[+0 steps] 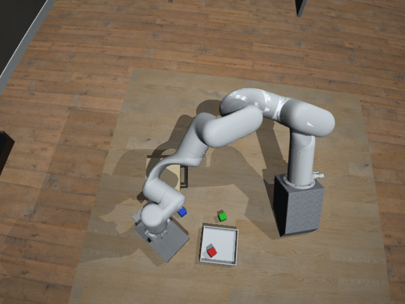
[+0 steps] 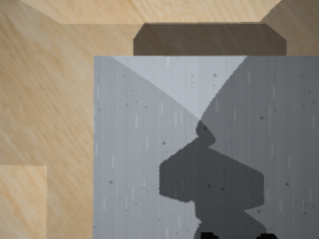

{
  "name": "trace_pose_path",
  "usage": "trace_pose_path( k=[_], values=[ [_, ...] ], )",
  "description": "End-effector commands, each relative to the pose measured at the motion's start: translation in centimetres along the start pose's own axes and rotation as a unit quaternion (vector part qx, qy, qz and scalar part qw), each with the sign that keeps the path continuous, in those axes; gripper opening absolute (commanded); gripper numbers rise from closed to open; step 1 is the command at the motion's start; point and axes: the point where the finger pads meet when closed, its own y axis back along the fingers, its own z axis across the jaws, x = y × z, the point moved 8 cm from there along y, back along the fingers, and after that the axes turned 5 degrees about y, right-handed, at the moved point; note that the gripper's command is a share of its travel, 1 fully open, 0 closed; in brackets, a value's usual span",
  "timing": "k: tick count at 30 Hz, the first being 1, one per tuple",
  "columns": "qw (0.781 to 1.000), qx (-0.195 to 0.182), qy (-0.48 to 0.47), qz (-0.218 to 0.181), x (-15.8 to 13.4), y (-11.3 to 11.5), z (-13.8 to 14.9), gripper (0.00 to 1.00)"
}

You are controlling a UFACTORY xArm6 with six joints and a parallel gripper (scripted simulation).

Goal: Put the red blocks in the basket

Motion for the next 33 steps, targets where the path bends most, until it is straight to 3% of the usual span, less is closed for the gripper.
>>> trace_pose_path(
  k=[1, 8, 9, 33],
  values=[
    [1.0, 0.002, -0.001, 0.001, 0.1, 0.24, -0.1, 0.0],
    [1.0, 0.002, -0.001, 0.001, 0.1, 0.24, -0.1, 0.0],
    [1.0, 0.002, -0.001, 0.001, 0.1, 0.24, -0.1, 1.0],
    [1.0, 0.002, -0.001, 0.001, 0.1, 0.24, -0.1, 1.0]
  ],
)
